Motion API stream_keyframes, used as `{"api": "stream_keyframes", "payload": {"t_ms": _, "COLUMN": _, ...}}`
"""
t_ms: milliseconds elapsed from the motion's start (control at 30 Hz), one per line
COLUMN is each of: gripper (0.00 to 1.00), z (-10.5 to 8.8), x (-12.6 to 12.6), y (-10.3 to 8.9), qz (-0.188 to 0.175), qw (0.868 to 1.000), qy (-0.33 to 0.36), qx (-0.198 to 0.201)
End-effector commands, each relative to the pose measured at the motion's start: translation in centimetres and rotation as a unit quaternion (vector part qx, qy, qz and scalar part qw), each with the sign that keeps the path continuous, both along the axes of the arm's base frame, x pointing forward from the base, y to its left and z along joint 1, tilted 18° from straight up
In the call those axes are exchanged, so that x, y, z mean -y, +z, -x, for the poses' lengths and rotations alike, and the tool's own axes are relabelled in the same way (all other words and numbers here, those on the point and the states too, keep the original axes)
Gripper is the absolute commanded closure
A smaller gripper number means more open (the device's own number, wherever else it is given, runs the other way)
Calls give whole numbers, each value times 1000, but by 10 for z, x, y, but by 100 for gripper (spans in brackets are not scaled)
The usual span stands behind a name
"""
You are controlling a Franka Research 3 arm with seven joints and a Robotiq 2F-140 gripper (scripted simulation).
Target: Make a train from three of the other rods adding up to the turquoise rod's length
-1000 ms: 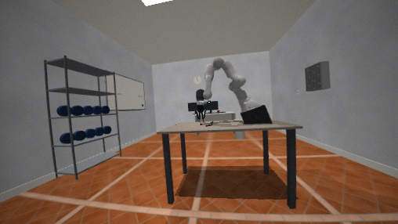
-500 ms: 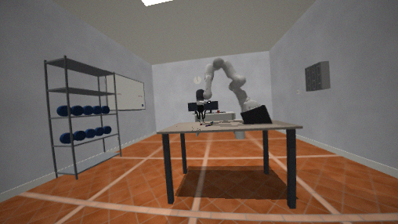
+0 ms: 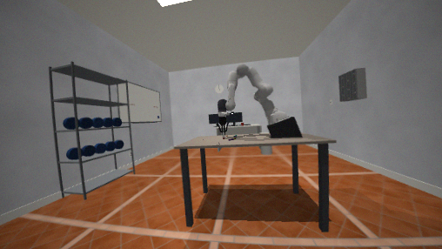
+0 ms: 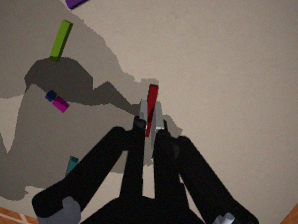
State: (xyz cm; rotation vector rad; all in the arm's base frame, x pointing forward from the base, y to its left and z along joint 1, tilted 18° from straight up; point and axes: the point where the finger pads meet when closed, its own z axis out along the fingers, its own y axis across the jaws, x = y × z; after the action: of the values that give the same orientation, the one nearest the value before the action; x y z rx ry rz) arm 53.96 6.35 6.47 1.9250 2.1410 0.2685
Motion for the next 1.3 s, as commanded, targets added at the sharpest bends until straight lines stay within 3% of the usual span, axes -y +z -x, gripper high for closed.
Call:
{"api": "stream_keyframes", "payload": {"t_ms": 0, "gripper": 97, "z": -2, "x": 0, "y": 1, "qz": 1, "qw": 1000, "qy": 3, "qx": 2}}
{"api": "stream_keyframes", "payload": {"t_ms": 1133, "gripper": 97, "z": -1, "x": 0, "y": 3, "qz": 1, "qw": 1000, "qy": 3, "qx": 2}}
{"api": "stream_keyframes", "payload": {"t_ms": 1267, "gripper": 97, "z": 3, "x": 0, "y": 15, "qz": 1, "qw": 1000, "qy": 3, "qx": 2}}
